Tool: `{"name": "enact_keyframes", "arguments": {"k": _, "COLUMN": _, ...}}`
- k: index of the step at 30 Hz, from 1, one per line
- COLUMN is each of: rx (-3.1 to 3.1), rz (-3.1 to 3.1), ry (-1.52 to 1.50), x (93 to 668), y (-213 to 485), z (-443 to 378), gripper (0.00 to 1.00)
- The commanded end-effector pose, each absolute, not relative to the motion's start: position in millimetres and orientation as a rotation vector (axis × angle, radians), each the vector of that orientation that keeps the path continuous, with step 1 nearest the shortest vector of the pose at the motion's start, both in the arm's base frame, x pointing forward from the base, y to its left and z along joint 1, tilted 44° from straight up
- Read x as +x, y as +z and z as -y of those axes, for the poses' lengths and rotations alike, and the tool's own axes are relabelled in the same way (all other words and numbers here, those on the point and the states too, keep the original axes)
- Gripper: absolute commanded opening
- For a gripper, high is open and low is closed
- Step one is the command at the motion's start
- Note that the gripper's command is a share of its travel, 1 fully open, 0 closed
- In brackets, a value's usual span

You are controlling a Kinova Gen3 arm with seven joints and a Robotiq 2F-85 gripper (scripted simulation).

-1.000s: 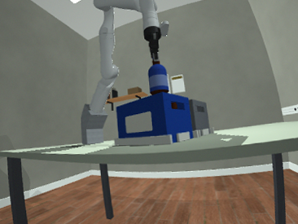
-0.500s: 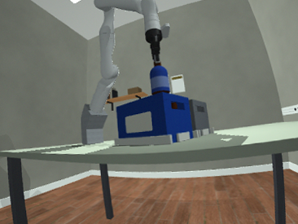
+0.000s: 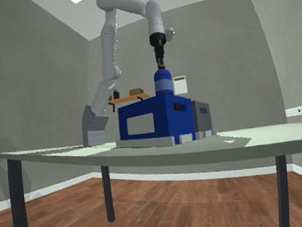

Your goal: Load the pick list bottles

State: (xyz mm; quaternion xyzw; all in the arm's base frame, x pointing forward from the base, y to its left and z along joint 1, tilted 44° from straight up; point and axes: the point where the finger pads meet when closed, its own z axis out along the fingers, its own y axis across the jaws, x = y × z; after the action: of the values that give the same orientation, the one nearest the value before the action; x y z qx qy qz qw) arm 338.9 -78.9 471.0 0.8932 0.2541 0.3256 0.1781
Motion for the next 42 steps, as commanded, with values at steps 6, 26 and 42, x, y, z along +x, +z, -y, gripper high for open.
{"name": "enact_keyframes", "arguments": {"k": 6, "rx": 2.525, "rz": -0.718, "ry": 0.923, "x": 338, "y": 468, "z": 64, "gripper": 0.1}}
{"name": "enact_keyframes", "arguments": {"k": 26, "rx": 2.525, "rz": -0.718, "ry": 0.923, "x": 336, "y": 459, "z": 29, "gripper": 0.1}}
{"name": "enact_keyframes", "arguments": {"k": 42, "rx": 2.525, "rz": -0.719, "ry": 0.923, "x": 334, "y": 451, "z": 2, "gripper": 0.1}}
